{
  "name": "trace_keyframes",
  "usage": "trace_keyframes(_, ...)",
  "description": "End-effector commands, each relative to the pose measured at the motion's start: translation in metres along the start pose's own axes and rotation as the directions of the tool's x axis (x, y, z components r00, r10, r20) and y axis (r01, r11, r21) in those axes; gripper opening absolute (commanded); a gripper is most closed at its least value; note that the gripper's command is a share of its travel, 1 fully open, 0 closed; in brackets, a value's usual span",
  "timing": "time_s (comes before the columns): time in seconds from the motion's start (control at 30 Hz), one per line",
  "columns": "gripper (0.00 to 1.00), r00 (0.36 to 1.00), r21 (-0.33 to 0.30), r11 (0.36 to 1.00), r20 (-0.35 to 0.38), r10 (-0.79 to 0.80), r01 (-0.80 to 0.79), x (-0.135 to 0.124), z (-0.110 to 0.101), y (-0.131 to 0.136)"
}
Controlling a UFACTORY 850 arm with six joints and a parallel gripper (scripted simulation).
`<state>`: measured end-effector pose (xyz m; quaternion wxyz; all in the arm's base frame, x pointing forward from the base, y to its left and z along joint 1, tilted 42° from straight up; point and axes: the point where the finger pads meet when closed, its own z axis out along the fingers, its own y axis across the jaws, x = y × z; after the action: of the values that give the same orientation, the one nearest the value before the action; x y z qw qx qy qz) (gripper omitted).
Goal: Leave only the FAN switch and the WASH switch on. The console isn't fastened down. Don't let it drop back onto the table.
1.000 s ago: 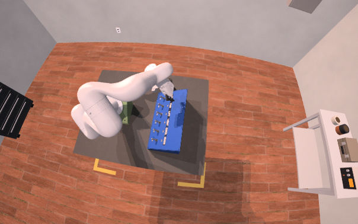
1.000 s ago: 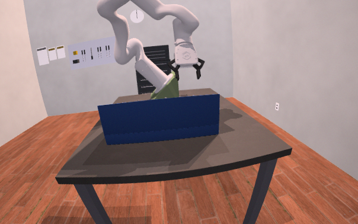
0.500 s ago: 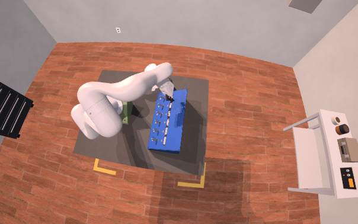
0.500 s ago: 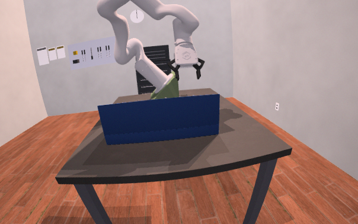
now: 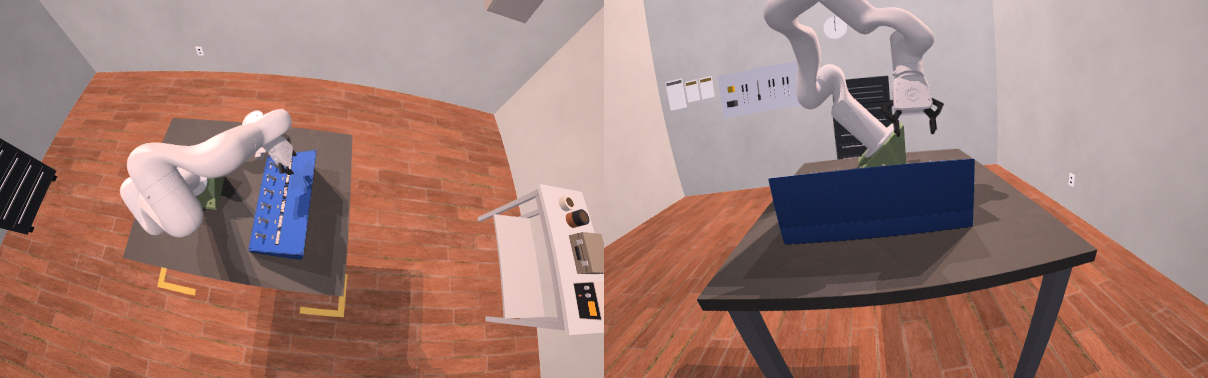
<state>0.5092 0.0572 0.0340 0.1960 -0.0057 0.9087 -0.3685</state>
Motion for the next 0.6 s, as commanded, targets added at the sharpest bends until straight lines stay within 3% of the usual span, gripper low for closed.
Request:
trace_keyframes(0.0, 1.0, 1.0, -0.001, 1.0, 0.002, 0.001, -0.001, -0.001, -0.001, -0.012)
trace_keyframes(0.57, 1.0, 1.0, -0.001, 1.0, 0.002, 0.001, -0.001, -0.001, -0.001, -0.054)
